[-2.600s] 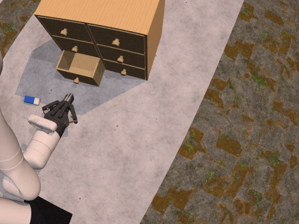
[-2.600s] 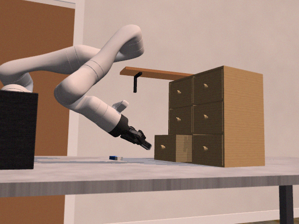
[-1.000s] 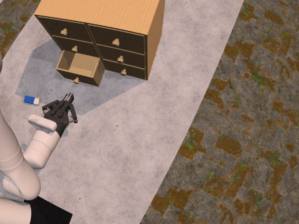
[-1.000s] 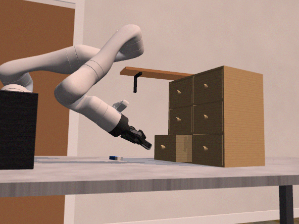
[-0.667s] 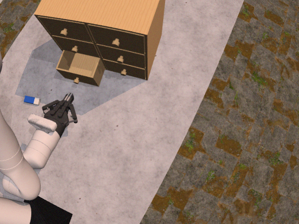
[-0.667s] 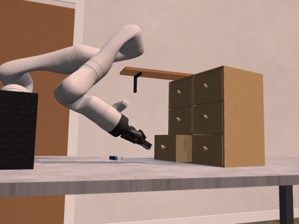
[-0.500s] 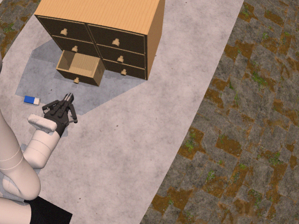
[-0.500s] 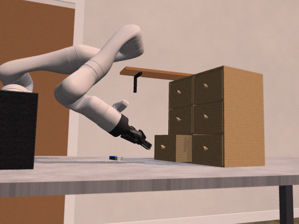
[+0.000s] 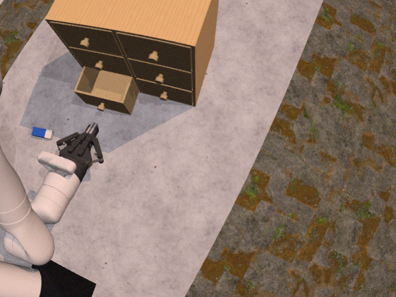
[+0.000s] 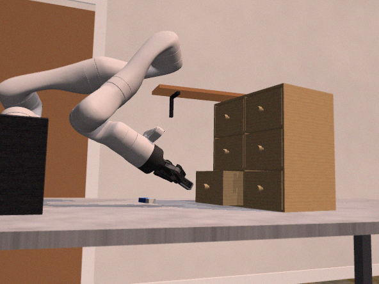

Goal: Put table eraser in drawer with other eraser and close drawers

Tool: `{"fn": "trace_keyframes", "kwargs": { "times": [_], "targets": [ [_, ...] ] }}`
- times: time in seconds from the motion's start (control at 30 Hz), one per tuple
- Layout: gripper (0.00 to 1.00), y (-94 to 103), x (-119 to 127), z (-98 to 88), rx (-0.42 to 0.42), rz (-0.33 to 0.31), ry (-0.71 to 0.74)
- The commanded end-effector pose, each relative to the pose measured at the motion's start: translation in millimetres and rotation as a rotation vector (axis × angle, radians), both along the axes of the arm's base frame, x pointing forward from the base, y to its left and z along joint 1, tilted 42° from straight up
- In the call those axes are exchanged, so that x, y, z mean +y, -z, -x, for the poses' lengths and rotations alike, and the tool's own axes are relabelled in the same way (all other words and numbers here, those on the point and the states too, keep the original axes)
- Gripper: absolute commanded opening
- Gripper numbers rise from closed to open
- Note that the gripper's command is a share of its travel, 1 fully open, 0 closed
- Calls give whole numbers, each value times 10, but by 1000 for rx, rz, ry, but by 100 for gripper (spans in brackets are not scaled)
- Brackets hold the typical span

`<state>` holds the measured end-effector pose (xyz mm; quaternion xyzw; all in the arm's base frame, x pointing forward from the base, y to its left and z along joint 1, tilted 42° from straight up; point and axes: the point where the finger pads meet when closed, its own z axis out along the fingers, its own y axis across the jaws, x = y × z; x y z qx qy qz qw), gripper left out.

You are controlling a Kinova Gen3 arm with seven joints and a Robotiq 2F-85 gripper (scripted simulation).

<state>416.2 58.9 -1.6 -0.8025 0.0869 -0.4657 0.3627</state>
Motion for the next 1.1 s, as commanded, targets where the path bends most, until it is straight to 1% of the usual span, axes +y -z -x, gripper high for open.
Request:
{"fn": "trace_keyframes", "kwargs": {
  "times": [0.0,0.33,0.8,0.9,1.07],
  "targets": [
    [0,11,1,-28,5,0,2],
    [0,-2,22,-81,4,-3,-1],
    [0,-2,38,-261,6,1,4],
    [0,-18,63,-268,4,-4,-2],
    [0,-12,59,-358,6,1,4]
  ]
}}
